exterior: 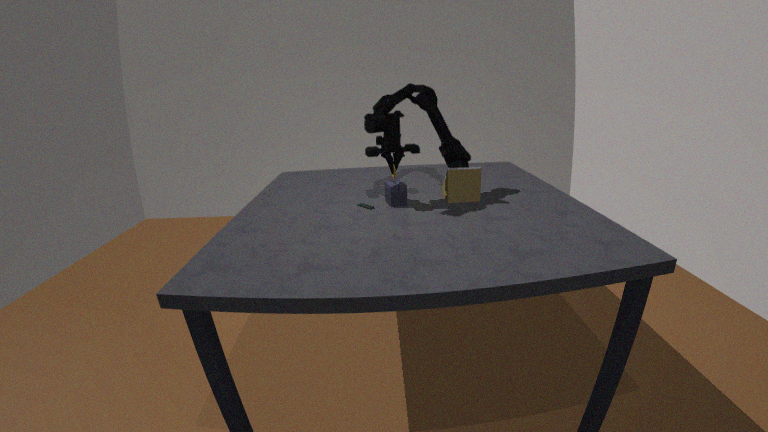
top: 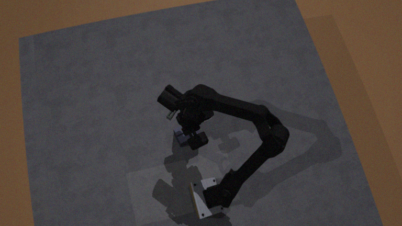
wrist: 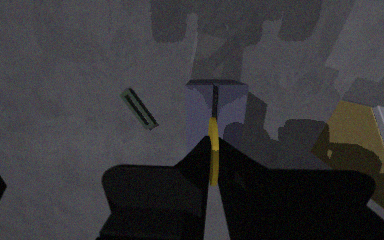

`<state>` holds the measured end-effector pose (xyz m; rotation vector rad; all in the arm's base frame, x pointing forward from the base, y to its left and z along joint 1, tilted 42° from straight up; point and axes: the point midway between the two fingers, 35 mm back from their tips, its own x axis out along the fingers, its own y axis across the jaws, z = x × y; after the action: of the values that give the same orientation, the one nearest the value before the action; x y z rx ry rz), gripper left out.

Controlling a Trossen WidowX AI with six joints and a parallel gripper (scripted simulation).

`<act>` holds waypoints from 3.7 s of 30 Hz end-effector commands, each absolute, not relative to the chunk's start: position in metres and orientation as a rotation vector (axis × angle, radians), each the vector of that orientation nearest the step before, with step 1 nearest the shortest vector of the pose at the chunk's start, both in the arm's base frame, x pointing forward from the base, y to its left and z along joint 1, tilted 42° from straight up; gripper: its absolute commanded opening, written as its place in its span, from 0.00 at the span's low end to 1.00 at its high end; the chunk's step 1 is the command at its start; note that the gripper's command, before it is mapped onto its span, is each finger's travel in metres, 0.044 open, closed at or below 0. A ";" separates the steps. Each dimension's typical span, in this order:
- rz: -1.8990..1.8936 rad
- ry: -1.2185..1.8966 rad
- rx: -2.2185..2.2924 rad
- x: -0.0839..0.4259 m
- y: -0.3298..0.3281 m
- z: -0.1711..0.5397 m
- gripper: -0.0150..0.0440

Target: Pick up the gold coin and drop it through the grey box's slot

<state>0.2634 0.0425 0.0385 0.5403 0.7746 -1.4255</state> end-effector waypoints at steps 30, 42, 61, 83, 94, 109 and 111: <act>-1.424 0.778 0.537 0.258 0.039 0.036 0.25; -1.426 0.775 0.540 0.255 0.040 0.036 0.25; -1.418 0.775 0.539 0.256 0.038 0.035 0.25; -1.417 0.776 0.539 0.256 0.035 0.032 0.25; -1.417 0.776 0.538 0.255 0.034 0.031 0.25; -1.417 0.775 0.539 0.255 0.031 0.028 0.25; -1.417 0.775 0.539 0.255 0.031 0.028 0.25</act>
<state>0.2569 0.0338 0.0296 0.5483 0.7737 -1.4134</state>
